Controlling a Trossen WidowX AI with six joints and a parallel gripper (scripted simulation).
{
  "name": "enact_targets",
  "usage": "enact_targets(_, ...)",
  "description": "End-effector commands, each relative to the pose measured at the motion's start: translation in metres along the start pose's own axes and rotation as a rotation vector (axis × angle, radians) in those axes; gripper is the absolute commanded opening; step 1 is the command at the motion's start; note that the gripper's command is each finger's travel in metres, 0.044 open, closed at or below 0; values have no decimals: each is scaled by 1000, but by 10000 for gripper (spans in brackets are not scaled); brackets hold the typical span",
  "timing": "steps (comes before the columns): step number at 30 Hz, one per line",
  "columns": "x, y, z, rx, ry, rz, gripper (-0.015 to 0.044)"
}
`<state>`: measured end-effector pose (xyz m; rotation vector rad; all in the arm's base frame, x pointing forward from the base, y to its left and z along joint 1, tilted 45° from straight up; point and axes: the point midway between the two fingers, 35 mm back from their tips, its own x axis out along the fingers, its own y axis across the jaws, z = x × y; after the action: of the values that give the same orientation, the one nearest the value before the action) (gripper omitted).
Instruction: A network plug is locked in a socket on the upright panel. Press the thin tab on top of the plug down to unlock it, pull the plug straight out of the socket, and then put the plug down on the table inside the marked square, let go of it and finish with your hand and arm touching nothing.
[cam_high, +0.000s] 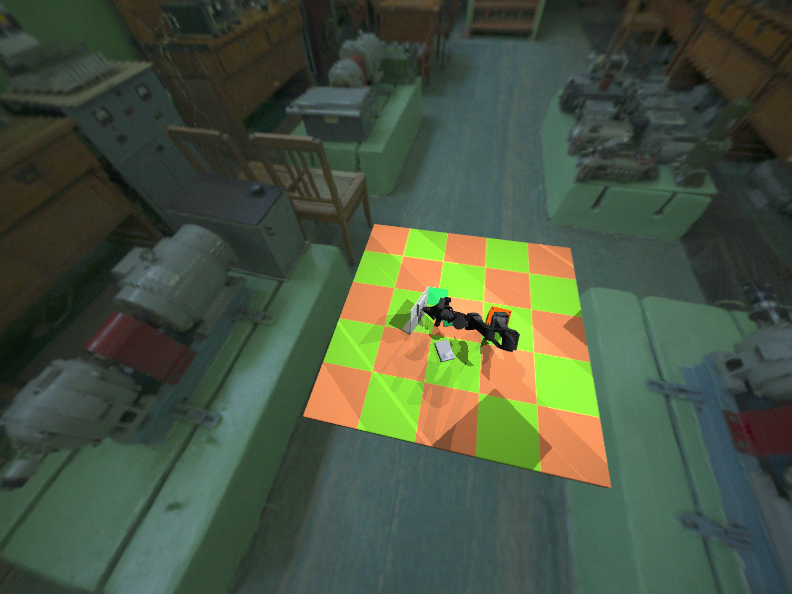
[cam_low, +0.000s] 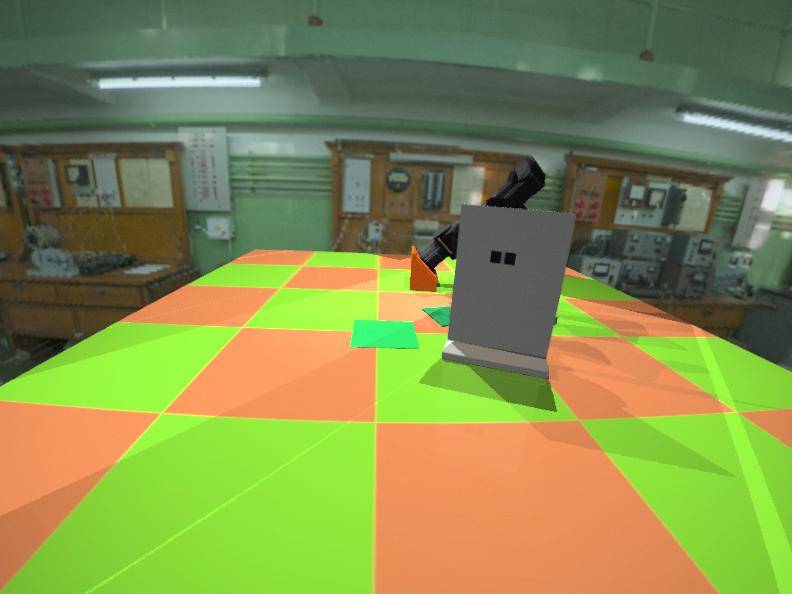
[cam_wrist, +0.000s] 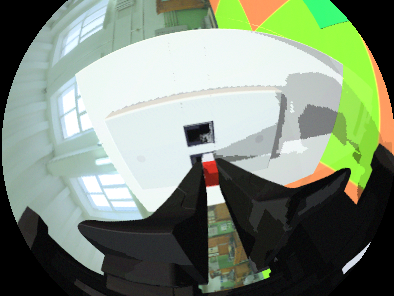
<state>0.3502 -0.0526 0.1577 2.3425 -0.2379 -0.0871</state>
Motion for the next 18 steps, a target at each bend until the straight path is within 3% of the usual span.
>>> enact_targets(1,0,0,0,1,0,-1,0)
enact_targets(18,-6,0,-2,1,0,-1,0)
